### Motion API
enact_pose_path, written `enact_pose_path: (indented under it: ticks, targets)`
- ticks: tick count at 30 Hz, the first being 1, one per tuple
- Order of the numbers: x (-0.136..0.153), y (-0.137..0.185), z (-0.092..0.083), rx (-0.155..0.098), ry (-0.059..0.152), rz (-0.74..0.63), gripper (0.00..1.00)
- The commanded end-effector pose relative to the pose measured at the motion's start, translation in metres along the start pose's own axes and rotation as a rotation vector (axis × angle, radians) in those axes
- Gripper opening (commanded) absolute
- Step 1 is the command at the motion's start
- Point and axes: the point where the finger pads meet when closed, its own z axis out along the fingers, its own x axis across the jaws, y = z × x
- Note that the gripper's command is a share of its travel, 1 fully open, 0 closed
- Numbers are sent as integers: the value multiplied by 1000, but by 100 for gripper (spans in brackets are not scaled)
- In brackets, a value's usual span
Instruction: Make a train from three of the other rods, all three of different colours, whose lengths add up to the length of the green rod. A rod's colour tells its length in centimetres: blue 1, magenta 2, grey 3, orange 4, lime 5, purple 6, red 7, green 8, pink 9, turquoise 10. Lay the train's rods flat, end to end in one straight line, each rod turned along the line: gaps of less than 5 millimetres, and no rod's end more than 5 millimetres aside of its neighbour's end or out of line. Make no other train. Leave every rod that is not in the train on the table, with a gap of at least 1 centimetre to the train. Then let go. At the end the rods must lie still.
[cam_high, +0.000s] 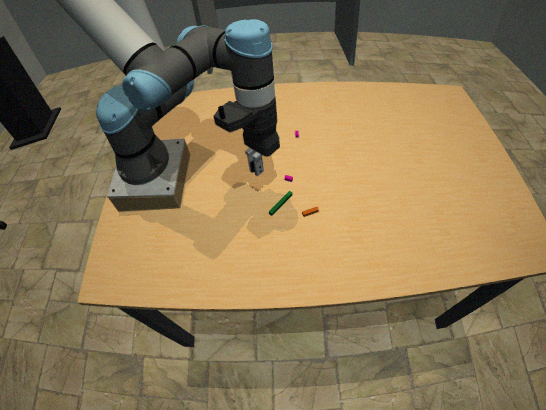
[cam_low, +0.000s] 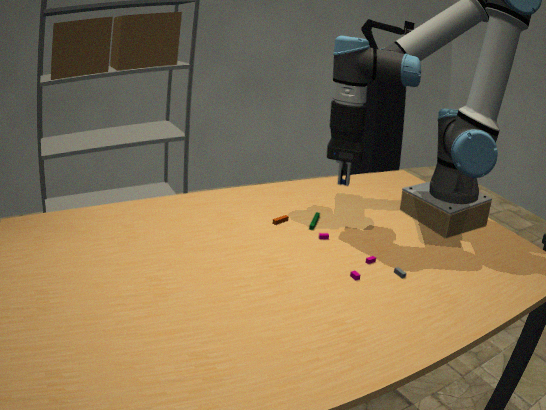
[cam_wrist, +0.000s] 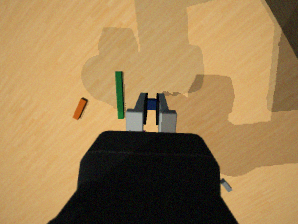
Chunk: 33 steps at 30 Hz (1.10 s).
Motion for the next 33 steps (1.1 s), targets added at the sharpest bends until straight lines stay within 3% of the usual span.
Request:
enact_pose_path:
  ticks: [1,14,33]
  targets:
    - [0,0,-4,0,0,0,24]
    - [2,6,-4,0,0,-41,24]
    - [39,90,-4,0,1,-600,24]
